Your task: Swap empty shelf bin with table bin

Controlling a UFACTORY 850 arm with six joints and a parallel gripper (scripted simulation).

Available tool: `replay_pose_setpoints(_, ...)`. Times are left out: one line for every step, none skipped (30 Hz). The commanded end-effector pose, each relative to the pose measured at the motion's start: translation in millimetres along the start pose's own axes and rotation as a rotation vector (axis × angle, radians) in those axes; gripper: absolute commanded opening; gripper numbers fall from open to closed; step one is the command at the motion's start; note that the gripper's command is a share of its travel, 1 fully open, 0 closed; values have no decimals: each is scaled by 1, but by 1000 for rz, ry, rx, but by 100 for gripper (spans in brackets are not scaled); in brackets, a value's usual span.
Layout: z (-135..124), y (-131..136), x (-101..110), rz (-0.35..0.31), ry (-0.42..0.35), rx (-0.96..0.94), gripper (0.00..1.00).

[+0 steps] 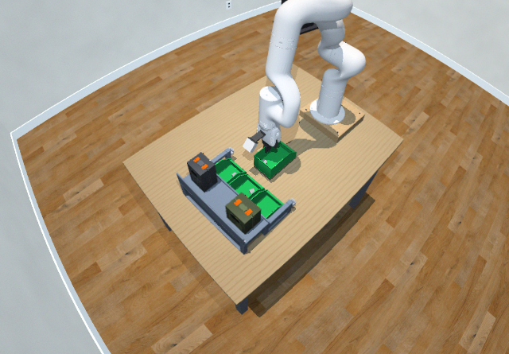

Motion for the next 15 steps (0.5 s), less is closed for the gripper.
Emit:
replay_pose_setpoints(1, 0, -14, -1, 2, 0, 0)
replay_pose_setpoints(1, 0, -16, -1, 2, 0, 0)
replay_pose_setpoints(1, 0, -17, -1, 2, 0, 0)
replay_pose_setpoints(1, 0, -19, -1, 2, 0, 0)
replay_pose_setpoints(1, 0, -20, -1, 2, 0, 0)
replay_pose_setpoints(1, 0, -21, -1, 2, 0, 0)
replay_pose_setpoints(1, 0, -21, -1, 2, 0, 0)
replay_pose_setpoints(1, 0, -21, -1, 2, 0, 0)
replay_pose_setpoints(1, 0, -22, -1, 2, 0, 0)
replay_pose_setpoints(1, 0, -23, -1, 2, 0, 0)
replay_pose_setpoints(1, 0, -23, -1, 2, 0, 0)
replay_pose_setpoints(1, 0, -24, -1, 2, 0, 0)
replay_pose_setpoints(1, 0, -24, -1, 2, 0, 0)
replay_pose_setpoints(1, 0, -24, -1, 2, 0, 0)
replay_pose_setpoints(1, 0, -24, -1, 2, 0, 0)
Point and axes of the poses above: the point where the finger pads meet when closed, its own x axis back along the fingers, its own y axis across the jaws, z = x × y, the point moved 1 cm from there along x, back along the fingers, and after that the axes turned 2 degrees about -x, right-handed, at the moved point
